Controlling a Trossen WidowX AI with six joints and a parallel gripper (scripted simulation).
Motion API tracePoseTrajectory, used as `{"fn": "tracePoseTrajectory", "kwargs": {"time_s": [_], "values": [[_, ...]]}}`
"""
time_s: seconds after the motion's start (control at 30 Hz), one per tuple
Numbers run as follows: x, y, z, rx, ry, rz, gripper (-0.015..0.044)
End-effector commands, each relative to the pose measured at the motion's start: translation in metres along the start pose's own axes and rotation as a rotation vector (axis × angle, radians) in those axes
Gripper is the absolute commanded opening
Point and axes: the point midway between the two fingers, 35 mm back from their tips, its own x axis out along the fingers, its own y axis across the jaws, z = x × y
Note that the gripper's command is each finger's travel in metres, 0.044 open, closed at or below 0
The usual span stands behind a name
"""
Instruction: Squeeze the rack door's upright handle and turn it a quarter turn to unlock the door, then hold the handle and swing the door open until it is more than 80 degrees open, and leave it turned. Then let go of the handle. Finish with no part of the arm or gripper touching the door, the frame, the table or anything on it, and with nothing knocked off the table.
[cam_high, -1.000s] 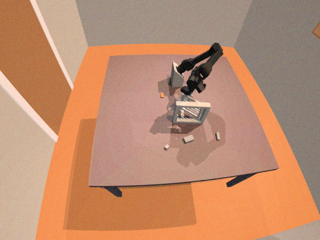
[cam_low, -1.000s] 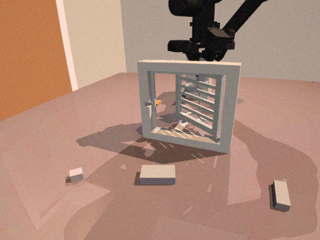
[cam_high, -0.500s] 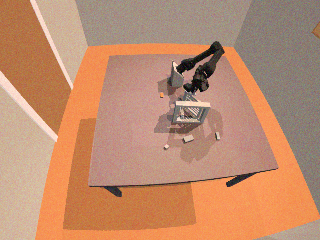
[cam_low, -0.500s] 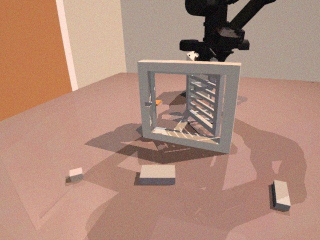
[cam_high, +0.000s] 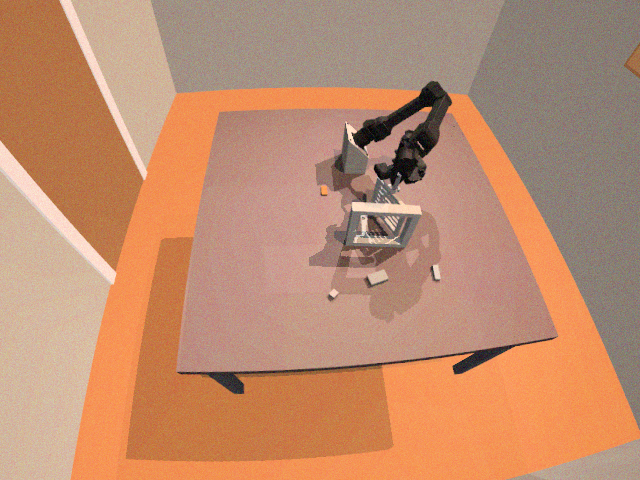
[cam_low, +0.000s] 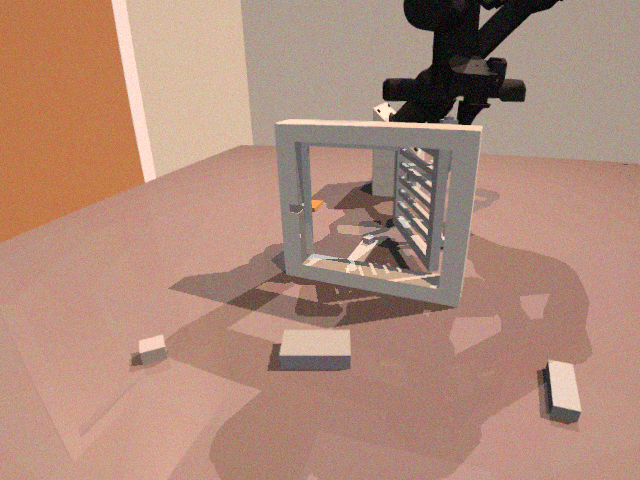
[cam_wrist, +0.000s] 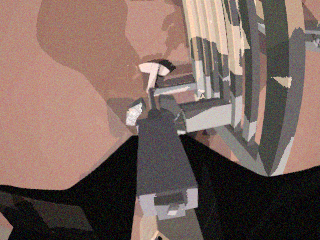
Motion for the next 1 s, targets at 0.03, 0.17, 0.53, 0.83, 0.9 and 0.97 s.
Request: {"fn": "tracePoseTrajectory", "kwargs": {"time_s": [0.03, 0.17, 0.53, 0.83, 0.9, 0.97], "values": [[-0.001, 0.010, 0.003, 0.068, -0.006, 0.005, 0.0010], [-0.001, 0.017, 0.005, 0.121, -0.006, 0.006, 0.0010], [-0.001, 0.037, 0.013, 0.264, -0.006, 0.007, 0.0010], [-0.001, 0.052, 0.021, 0.381, -0.006, 0.008, 0.0010], [-0.001, 0.055, 0.023, 0.407, -0.006, 0.008, 0.0010], [-0.001, 0.058, 0.025, 0.433, -0.006, 0.008, 0.0010]]}}
